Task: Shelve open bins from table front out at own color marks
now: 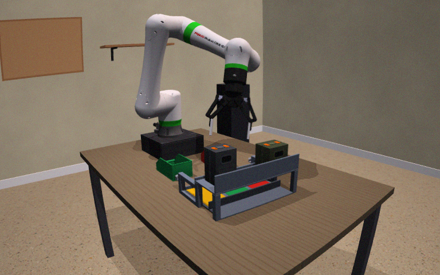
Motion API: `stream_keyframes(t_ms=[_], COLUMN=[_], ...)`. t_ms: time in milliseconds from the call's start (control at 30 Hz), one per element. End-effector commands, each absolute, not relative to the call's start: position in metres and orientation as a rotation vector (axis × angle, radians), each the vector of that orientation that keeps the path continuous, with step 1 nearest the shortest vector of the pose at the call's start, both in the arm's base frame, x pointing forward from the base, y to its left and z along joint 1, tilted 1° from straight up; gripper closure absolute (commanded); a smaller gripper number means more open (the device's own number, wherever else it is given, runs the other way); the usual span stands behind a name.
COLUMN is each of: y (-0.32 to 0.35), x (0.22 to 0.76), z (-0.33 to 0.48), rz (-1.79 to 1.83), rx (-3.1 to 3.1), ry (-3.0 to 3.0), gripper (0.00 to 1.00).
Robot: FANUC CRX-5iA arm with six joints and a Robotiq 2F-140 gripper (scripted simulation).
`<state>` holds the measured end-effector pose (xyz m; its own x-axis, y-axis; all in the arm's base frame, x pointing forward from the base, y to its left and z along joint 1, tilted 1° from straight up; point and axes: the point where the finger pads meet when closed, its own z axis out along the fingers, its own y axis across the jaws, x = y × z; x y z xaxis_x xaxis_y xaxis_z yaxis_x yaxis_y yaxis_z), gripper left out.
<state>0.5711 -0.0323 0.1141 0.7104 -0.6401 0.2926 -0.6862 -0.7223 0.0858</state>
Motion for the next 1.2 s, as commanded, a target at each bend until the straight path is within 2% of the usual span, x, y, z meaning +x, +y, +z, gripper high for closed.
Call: stream_keyframes(t_ms=[0,300,1167], y=[-0.032,-0.026,0.019], x=[0.571,0.551,0.376], z=[0.114,0.115,0.099], rz=[0.363,0.328,0.05], rx=[2.728,2.766,3.064], ry=[-1.069,-1.012,-0.442], gripper=[0.0,0.0,0.0])
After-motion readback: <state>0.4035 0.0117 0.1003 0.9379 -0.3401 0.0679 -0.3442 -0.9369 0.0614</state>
